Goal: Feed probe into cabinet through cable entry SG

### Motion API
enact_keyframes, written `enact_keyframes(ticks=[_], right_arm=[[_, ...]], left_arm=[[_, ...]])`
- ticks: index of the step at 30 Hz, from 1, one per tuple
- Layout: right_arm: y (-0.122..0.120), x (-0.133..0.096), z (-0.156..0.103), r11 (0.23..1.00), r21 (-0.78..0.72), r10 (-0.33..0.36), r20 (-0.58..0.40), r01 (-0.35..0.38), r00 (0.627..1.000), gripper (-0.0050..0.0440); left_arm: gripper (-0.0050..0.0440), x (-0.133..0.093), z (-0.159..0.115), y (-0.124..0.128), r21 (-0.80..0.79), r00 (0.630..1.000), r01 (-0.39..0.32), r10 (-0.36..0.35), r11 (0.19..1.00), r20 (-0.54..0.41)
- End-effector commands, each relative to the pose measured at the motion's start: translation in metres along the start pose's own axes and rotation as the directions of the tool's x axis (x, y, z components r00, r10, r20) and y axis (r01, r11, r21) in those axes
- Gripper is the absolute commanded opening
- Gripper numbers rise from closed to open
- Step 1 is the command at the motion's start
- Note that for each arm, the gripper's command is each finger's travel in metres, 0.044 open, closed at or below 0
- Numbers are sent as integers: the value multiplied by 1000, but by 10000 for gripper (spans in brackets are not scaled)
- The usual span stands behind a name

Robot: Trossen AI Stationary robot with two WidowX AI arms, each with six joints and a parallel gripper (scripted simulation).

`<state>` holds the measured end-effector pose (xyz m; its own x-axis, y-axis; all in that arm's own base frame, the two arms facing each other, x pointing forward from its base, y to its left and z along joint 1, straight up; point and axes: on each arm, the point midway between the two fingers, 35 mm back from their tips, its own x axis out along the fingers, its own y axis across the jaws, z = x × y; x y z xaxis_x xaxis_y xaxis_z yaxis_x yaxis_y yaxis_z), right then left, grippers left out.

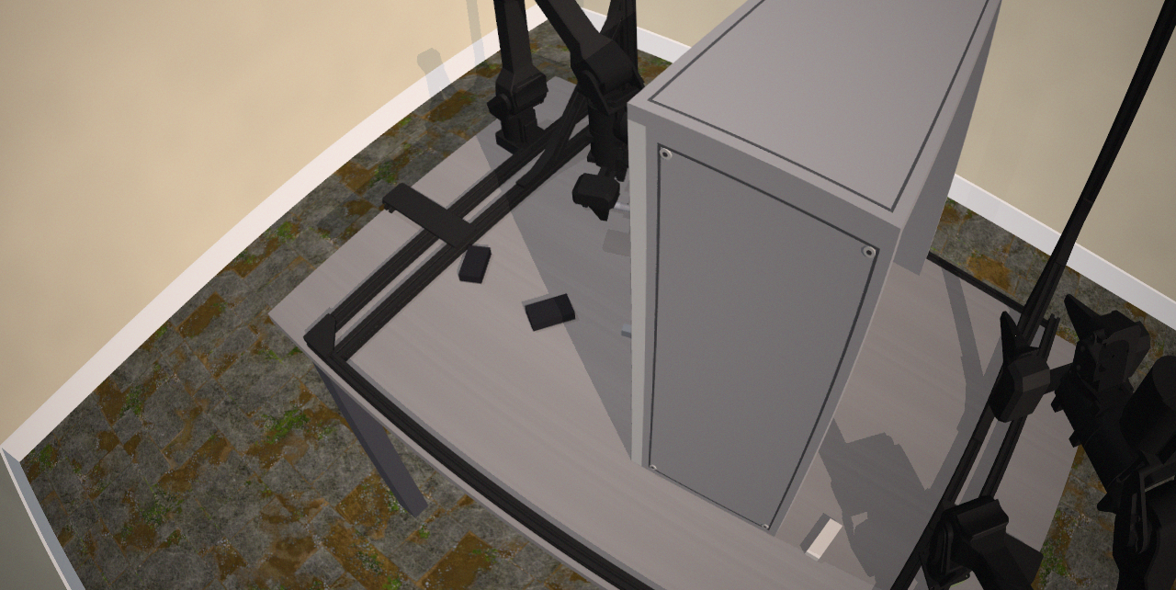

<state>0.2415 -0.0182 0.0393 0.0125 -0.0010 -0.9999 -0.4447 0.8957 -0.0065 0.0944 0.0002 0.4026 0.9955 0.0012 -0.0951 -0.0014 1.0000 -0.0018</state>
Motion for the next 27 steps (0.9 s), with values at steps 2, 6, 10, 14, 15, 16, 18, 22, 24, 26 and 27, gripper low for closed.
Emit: enact_keyframes(ticks=[2, 6, 10, 14, 15, 16, 18, 22, 24, 26, 27], right_arm=[[2, 10, -3, 1000, -4, 10, -10, -10, 1000, 440], [2, 16, -3, 1000, -4, 10, -10, -10, 1000, 440], [3, 19, -4, 1000, -4, 10, -10, -10, 1000, 440], [1, 16, -2, 1000, 0, 3, -5, -3, 1000, 392], [1, 16, -2, 1000, 0, 3, -5, -3, 1000, 368], [1, 16, -2, 1000, 0, 3, -5, -3, 1000, 344], [1, 16, -2, 1000, 0, 3, -5, -3, 1000, 296], [1, 16, -2, 1000, 0, 3, -5, -3, 1000, 200], [1, 16, -2, 1000, 0, 3, -5, -3, 1000, 152], [1, 16, -2, 1000, 0, 3, -5, -3, 1000, 104], [1, 16, -2, 1000, 0, 3, -5, -3, 1000, 104]], left_arm=[[440, 0, -1, 0, 2, 1000, 1, -1, 1000, -5], [440, 0, -1, 0, 2, 1000, 1, -1, 1000, -5], [440, 0, -1, 0, 2, 1000, 1, -1, 1000, -5], [440, 0, -1, 0, 2, 1000, 1, -1, 1000, -5], [440, 0, -1, 0, 2, 1000, 1, -1, 1000, -5], [440, 0, -1, 0, 2, 1000, 1, -1, 1000, -5], [440, 0, -1, 0, 2, 1000, 1, -1, 1000, -5], [440, 0, -1, 0, 2, 1000, 1, -1, 1000, -5], [440, 0, -1, 0, 2, 1000, 1, -1, 1000, -5], [440, 0, -1, 0, 2, 1000, 1, -1, 1000, -5], [440, 0, -1, 0, 2, 1000, 1, -1, 1000, -5]])
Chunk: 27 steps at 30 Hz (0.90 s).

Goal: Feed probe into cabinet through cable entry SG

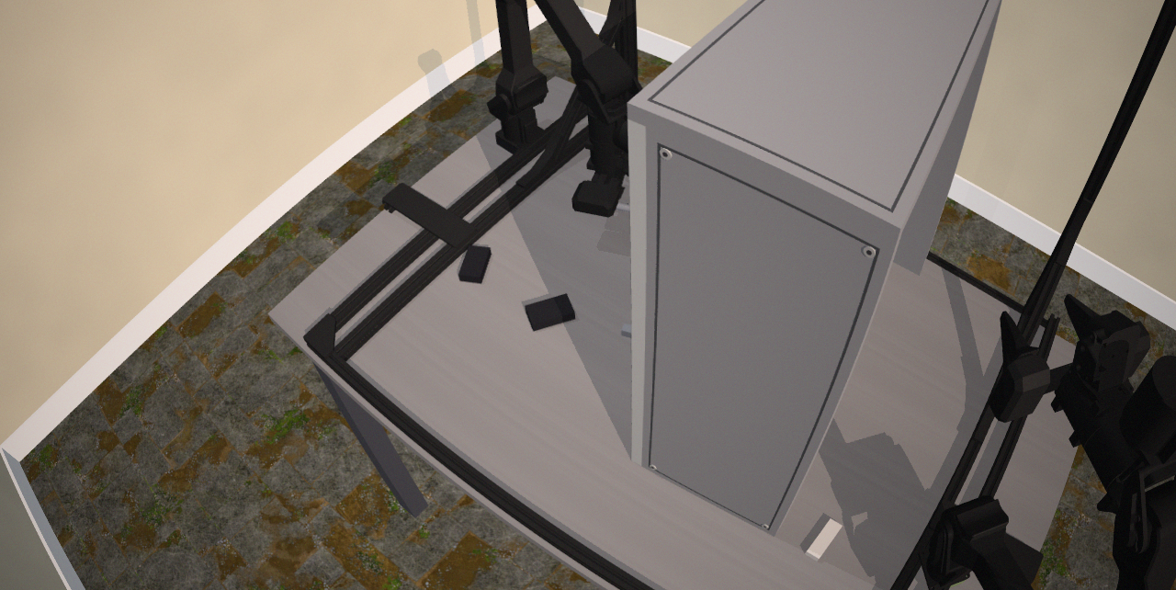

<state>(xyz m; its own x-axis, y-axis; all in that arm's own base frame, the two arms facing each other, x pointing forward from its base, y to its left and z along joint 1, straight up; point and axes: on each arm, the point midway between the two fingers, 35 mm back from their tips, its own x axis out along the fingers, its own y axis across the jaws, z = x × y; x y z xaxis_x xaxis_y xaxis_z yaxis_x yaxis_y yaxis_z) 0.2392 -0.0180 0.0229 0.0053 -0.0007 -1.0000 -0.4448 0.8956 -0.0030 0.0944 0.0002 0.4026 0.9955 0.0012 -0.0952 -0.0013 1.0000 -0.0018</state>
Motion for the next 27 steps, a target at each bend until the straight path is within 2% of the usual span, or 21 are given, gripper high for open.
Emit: enact_keyframes(ticks=[1, 14, 15, 19, 27], right_arm=[[0, 0, 0, 1000, 0, 0, 1, 0, 1000, 104], [0, 0, 0, 1000, 0, 0, 1, 0, 1000, 24], [0, -1, 0, 1000, 0, 0, 1, 0, 1000, 0], [1, -10, -1, 1000, 0, 0, 1, 0, 1000, 0], [9, -64, -15, 1000, -1, 2, -2, -2, 1000, 0]], left_arm=[[440, 0, -1, 0, 2, 1000, 1, -1, 1000, -5], [440, 0, -1, 0, 2, 1000, 1, -1, 1000, -5], [440, 0, -1, 0, 2, 1000, 1, -1, 1000, -5], [440, 0, -1, 0, 2, 1000, 1, -1, 1000, -5], [440, 0, -1, 0, 2, 1000, 1, -1, 1000, -5]])
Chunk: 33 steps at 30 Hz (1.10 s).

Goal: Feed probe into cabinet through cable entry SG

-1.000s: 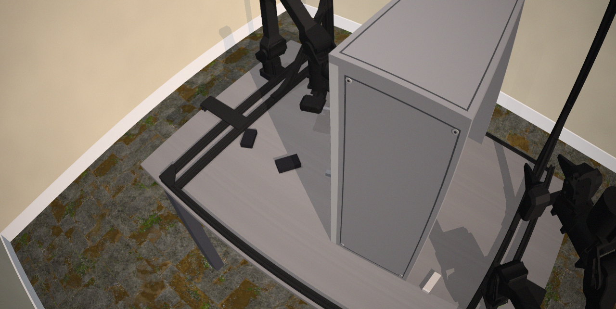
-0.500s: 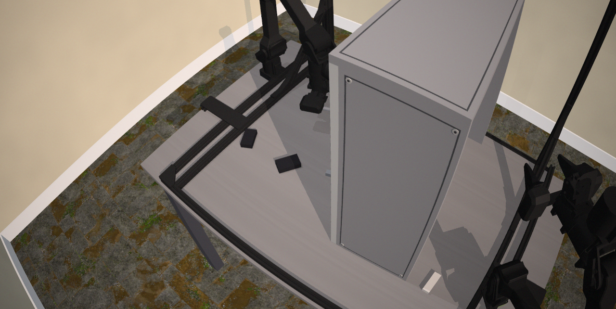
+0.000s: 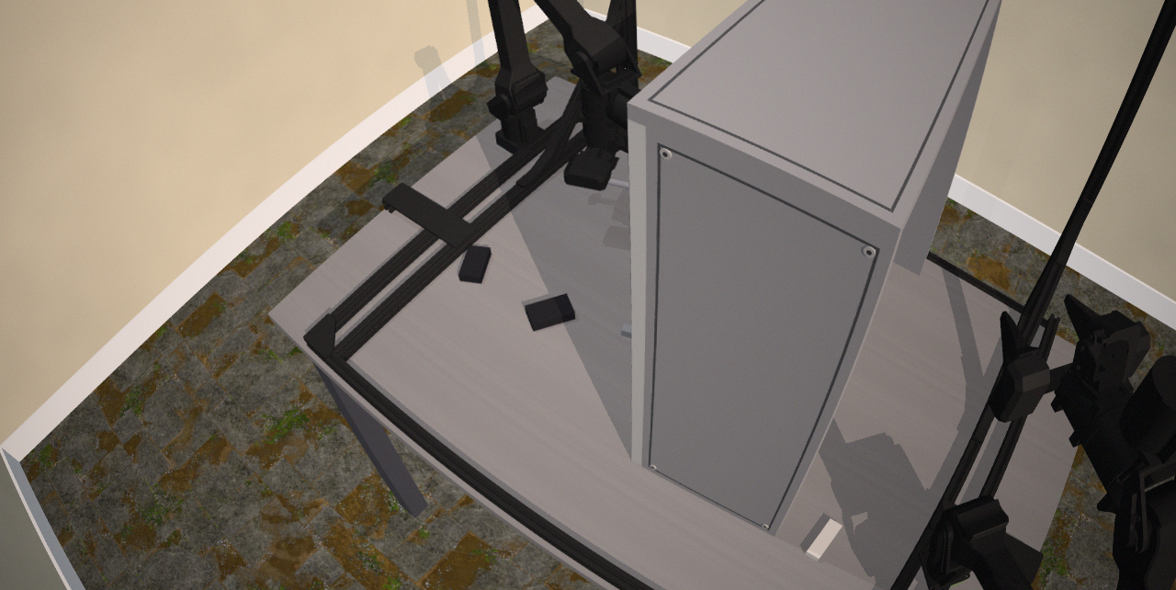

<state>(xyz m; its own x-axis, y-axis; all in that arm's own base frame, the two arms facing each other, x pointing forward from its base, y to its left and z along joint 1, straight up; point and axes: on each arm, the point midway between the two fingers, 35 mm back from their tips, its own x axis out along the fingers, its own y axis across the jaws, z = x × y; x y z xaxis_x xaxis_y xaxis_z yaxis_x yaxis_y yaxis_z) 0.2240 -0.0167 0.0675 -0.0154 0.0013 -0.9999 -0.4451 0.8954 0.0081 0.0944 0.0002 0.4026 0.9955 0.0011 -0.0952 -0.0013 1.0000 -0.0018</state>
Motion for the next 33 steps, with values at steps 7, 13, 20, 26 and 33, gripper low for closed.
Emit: enact_keyframes(ticks=[7, 13, 20, 26, 33], right_arm=[[13, -60, -22, 1000, -2, -8, 13, 8, 1000, 0], [11, -63, -20, 999, 30, -14, 33, 13, 999, 0], [-34, -69, 4, 985, 135, -120, 121, 103, 985, 0], [-71, -70, 17, 970, 162, -205, 146, 181, 968, 0], [-137, -72, 30, 923, 217, -356, 164, 318, 920, 0]], left_arm=[[440, 0, -1, 0, 2, 1000, 1, -1, 1000, -5], [440, 0, -1, 0, 2, 1000, 1, -1, 1000, -5], [440, 0, -1, 0, 2, 1000, 1, -1, 1000, -5], [440, 0, -1, 0, 2, 1000, 1, -1, 1000, -5], [440, 0, -1, 0, 2, 1000, 1, -1, 1000, -5]])
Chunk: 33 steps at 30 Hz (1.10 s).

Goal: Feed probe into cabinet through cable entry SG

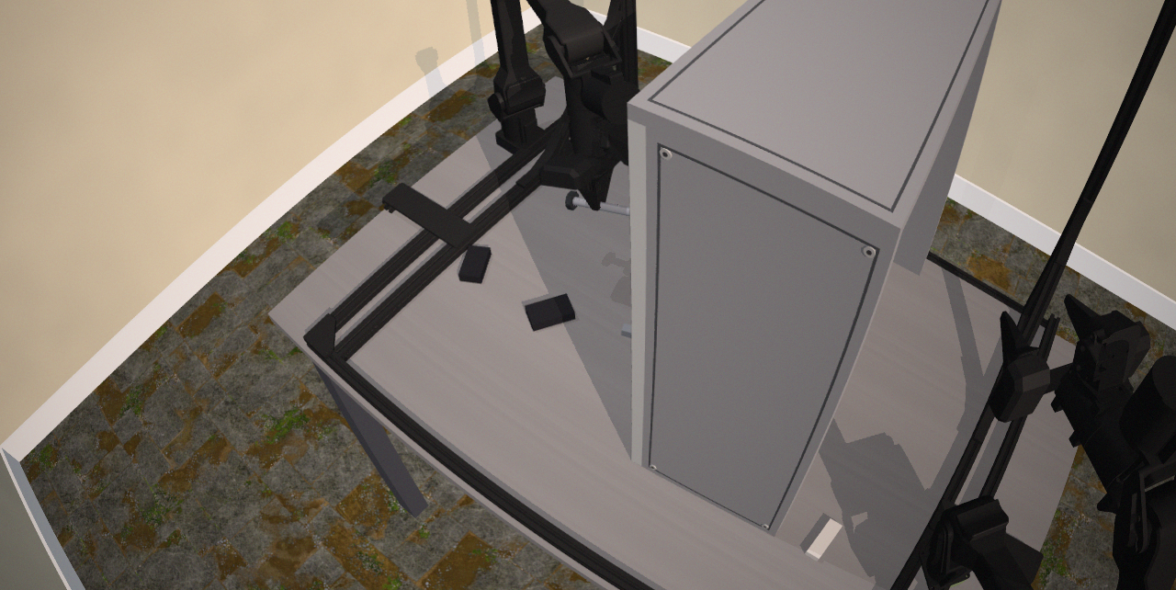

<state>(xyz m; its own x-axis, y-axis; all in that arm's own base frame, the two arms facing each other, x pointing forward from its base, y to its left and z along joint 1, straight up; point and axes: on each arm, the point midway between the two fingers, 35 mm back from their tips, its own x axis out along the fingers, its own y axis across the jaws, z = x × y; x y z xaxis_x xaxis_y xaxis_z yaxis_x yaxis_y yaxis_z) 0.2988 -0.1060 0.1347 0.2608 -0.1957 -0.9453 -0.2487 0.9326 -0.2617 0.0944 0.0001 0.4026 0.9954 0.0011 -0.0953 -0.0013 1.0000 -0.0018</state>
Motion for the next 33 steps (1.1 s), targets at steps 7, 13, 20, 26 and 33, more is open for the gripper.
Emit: enact_keyframes(ticks=[7, 13, 20, 26, 33], right_arm=[[-89, 22, 19, 975, 53, -217, 35, 215, 975, 0], [-128, 30, 20, 949, 78, -308, 31, 305, 951, 0], [-195, 44, 10, 881, 119, -461, -1, 457, 888, 0], [-234, 51, 0, 829, 130, -544, -33, 543, 838, 0], [-270, 53, 6, 762, 87, -639, -55, 641, 767, 0]], left_arm=[[440, 0, -1, 0, 2, 1000, 1, -1, 1000, -5], [440, 0, -1, 0, 2, 1000, 1, -1, 1000, -5], [440, 0, -1, 0, 2, 1000, 1, -1, 1000, -5], [440, 0, -1, 0, 2, 1000, 1, -1, 1000, -5], [440, 0, -1, 0, 2, 1000, 1, -1, 1000, -5]])
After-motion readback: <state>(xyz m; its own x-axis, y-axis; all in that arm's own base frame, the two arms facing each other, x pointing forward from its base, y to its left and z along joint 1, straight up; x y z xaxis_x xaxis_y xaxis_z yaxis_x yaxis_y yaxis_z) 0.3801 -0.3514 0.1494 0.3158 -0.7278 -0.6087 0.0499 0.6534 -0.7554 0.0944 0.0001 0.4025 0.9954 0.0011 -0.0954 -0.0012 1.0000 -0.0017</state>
